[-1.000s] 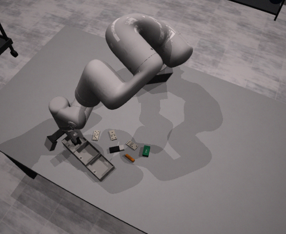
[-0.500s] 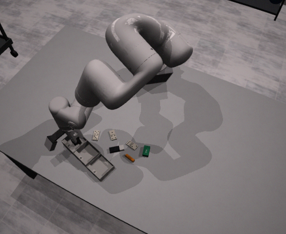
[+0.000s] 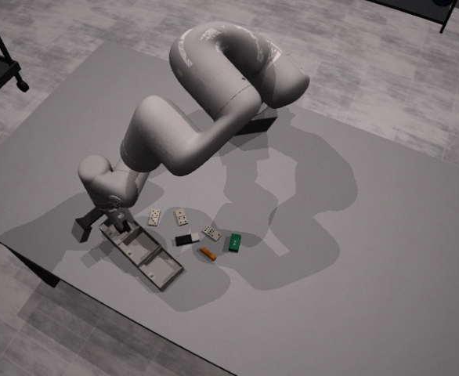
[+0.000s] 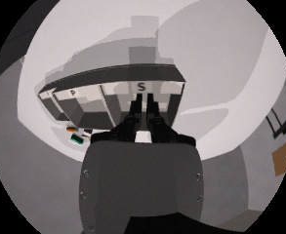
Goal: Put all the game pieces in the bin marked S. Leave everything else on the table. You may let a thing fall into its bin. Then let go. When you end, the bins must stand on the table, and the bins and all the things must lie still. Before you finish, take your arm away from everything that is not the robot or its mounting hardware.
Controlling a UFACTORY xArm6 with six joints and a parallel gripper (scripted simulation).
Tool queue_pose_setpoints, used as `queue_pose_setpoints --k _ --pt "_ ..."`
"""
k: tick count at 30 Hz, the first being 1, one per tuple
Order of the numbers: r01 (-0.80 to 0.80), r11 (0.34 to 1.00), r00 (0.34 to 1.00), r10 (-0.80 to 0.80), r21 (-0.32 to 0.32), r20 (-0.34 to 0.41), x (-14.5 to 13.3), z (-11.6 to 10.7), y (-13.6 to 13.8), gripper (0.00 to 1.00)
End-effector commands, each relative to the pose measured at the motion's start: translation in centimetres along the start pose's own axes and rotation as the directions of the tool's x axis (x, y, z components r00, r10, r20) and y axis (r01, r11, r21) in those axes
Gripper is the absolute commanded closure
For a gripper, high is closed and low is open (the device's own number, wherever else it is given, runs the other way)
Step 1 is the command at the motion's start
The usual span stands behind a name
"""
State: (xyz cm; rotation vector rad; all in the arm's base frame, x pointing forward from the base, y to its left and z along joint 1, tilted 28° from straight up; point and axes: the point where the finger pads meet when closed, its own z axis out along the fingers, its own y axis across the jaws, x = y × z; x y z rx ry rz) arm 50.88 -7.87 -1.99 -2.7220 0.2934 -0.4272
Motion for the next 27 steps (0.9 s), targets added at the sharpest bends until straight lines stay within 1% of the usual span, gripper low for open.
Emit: queue_pose_setpoints --k 1,8,23,25,27 --pt "0.0 1.0 1.0 0.0 -0.001 -0.003 0.1 -0.1 0.0 0.93" --pt "0.0 1.0 1.0 0.0 -0.001 -0.003 0.1 -0.6 0.0 0.93" --pt "0.0 1.0 1.0 0.0 -0.001 -0.003 0.1 -2.6 0.0 0.93" --pt "0.0 1.0 1.0 0.0 -0.001 -0.003 0.1 -2.6 0.0 0.93" --pt "0.0 1.0 1.0 0.0 -0.001 -0.003 0.1 -3.2 0.0 0.93"
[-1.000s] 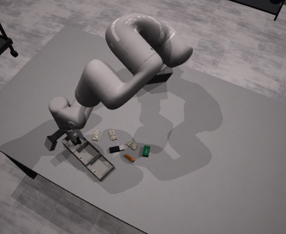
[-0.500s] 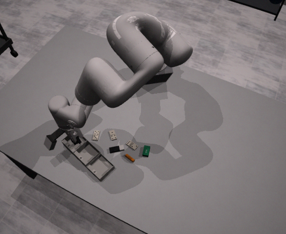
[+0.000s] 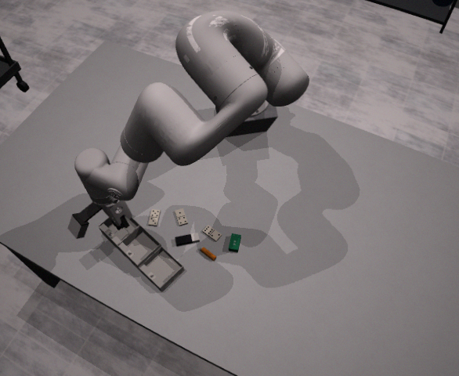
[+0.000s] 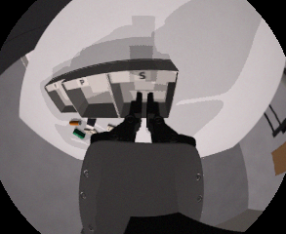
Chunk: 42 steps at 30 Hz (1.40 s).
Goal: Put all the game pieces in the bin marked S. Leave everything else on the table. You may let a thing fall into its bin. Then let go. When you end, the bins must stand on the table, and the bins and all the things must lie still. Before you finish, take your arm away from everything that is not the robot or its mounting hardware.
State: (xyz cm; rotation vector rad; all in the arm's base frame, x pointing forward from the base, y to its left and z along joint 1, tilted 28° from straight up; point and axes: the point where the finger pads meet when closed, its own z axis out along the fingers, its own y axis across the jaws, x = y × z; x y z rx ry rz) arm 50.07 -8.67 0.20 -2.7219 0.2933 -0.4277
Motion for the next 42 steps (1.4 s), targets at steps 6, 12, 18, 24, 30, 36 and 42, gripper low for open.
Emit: queue_pose_setpoints --k 6,12,18,24,30,36,42 --pt "0.0 1.0 1.0 0.0 -0.001 -0.003 0.1 -3.1 0.0 0.93" --pt "0.0 1.0 1.0 0.0 -0.001 -0.003 0.1 -3.6 0.0 0.93" --pt "0.0 1.0 1.0 0.0 -0.001 -0.003 0.0 -3.6 -1.5 0.93" --pt "0.0 1.0 1.0 0.0 0.0 -0.003 -0.1 -3.6 -4.5 0.93" --pt "0.0 1.0 1.0 0.0 0.0 -0.003 -0.3 -3.6 -7.5 0.93" --pt "0.0 1.0 1.0 0.0 0.0 -0.003 -0.4 -3.6 -8.4 0.93" --pt "0.0 1.0 1.0 0.0 0.0 -0.003 -0.4 -2.8 -8.4 0.93"
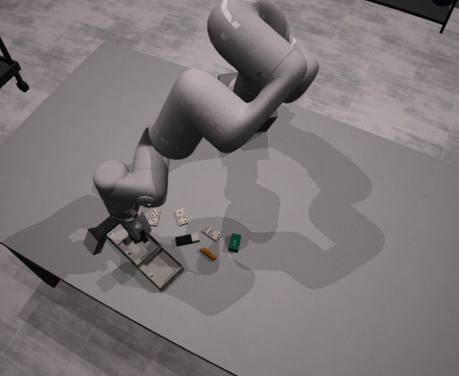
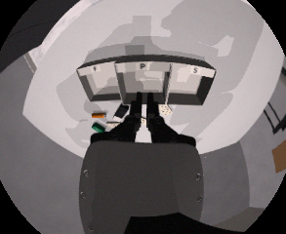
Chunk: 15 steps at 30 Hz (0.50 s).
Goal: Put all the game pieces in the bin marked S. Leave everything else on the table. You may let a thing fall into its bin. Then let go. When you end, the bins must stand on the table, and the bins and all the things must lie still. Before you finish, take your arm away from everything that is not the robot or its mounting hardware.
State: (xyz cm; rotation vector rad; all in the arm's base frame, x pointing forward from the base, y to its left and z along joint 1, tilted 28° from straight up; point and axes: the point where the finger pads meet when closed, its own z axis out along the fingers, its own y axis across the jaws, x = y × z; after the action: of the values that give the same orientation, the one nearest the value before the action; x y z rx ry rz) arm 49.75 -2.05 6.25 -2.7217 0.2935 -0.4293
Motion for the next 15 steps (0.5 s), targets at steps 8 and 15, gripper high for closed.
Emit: queue_pose_setpoints --k 8,15 --pt "0.0 1.0 1.0 0.0 0.0 -0.002 0.1 2.1 -0.1 0.93" --pt "0.0 1.0 1.0 0.0 0.0 -0.002 0.1 4.0 -0.1 0.93"
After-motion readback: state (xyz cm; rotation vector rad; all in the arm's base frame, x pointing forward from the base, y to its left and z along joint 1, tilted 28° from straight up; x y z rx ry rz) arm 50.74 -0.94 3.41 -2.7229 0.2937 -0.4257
